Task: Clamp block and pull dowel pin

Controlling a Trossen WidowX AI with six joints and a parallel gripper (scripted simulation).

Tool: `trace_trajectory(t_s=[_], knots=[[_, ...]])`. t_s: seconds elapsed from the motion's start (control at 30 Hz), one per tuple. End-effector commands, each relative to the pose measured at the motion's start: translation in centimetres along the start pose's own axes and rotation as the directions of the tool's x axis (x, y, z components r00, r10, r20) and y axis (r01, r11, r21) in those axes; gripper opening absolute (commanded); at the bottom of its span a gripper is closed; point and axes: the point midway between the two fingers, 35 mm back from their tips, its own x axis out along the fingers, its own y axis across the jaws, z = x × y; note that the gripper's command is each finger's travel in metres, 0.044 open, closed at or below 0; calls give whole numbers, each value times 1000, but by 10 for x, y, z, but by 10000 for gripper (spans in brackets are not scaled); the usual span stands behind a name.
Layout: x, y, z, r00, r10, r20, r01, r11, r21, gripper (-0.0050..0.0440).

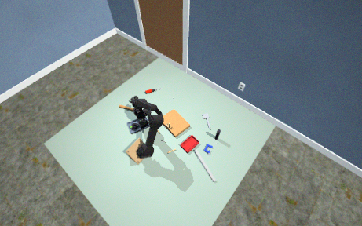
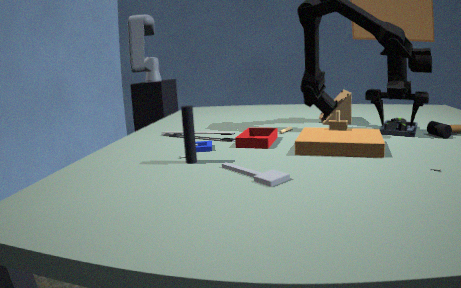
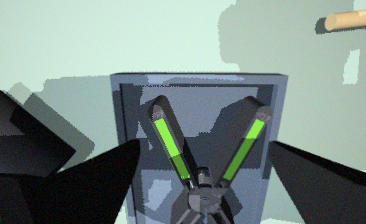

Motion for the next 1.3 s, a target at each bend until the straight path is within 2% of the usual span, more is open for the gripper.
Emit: trace_trajectory(t_s=[0.0,1.27], knots=[[0,0,0,1000,0,0,0,1000,0,380],[0,0,0,1000,0,0,0,1000,0,147]])
